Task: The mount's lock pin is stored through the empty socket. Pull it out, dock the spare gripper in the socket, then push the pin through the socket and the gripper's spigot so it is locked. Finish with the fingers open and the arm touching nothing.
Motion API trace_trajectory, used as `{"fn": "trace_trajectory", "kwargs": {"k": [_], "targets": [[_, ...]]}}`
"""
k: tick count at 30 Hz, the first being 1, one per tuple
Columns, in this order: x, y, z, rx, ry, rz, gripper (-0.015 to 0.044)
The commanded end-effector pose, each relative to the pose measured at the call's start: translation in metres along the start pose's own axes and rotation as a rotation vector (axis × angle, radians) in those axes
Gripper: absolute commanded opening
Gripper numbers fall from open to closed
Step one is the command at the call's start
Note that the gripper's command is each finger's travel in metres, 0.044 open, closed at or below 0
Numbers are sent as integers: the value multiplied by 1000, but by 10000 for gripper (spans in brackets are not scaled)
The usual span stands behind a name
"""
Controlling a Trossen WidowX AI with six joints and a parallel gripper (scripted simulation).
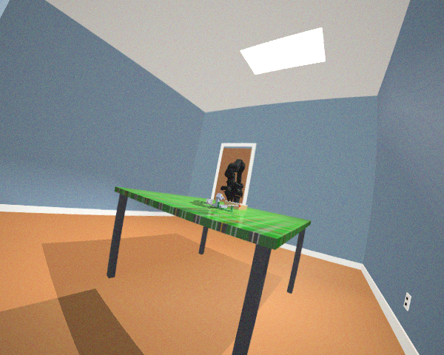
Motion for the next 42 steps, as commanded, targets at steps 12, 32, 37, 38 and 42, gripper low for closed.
{"fn": "trace_trajectory", "kwargs": {"k": [12, 32, 37, 38, 42], "targets": [[-29, -6, 1, 1, 10, 8, 180], [-51, -10, 1, 1, 10, 8, 180], [-51, -10, 1, 1, 10, 8, 180], [-51, -10, 1, 1, 10, 8, 180], [-51, -10, 1, 1, 10, 8, 75]]}}
Point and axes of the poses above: the point midway between the two fingers, 35 mm back from their tips, its own x axis back along the fingers, its own z axis across the jaws, y = z × x, the point moved 6 cm from there along x, back along the fingers, and after that the axes turned 10 degrees about -x, right-handed, at the moved point
